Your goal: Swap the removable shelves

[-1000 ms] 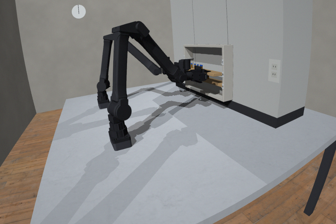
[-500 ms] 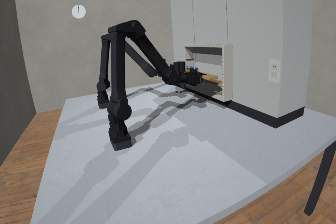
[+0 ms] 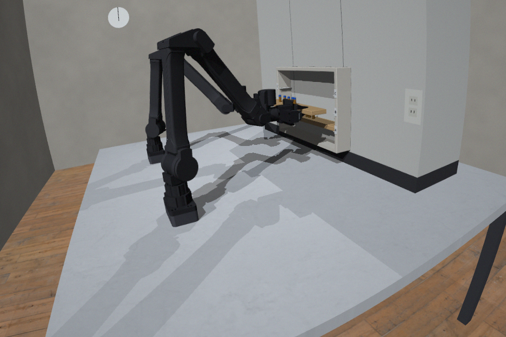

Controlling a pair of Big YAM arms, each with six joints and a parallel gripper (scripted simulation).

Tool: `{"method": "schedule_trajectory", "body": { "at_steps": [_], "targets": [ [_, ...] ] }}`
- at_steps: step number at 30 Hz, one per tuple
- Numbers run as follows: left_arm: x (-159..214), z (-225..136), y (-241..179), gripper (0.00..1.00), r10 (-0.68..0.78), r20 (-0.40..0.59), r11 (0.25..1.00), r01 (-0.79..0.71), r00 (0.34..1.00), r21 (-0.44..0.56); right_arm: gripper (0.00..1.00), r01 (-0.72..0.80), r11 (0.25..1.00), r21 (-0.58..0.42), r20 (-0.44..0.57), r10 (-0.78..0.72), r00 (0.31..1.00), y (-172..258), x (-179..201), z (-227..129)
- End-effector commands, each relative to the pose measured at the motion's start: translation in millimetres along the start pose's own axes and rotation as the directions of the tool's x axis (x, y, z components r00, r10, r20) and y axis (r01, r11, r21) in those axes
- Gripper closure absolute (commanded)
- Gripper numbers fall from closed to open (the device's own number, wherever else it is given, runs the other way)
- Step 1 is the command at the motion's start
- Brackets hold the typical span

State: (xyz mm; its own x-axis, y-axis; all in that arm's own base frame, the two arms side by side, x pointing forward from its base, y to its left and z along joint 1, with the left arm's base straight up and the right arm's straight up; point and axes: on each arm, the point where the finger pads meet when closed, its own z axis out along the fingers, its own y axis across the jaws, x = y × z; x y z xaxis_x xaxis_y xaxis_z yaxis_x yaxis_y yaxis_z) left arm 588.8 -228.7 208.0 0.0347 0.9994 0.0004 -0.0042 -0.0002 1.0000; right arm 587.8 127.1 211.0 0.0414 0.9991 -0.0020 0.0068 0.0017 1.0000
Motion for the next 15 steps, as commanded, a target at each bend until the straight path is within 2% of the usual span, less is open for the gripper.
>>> {"method": "schedule_trajectory", "body": {
  "at_steps": [1,15],
  "targets": [
    [-2.8,-13.8,36.6,0.88,-0.024,0.003,0.996,0.024,1.000,-0.080,0.88,-0.011,0.996,-0.087,0.007,0.012,1.000,39.7,1.1,-13.8],
    [-3.0,-43.6,38.7,0.88,-0.026,0.003,0.996,0.027,1.000,-0.082,0.88,-0.011,0.996,-0.090,0.007,0.011,1.000,42.0,1.3,-43.7]
  ]
}}
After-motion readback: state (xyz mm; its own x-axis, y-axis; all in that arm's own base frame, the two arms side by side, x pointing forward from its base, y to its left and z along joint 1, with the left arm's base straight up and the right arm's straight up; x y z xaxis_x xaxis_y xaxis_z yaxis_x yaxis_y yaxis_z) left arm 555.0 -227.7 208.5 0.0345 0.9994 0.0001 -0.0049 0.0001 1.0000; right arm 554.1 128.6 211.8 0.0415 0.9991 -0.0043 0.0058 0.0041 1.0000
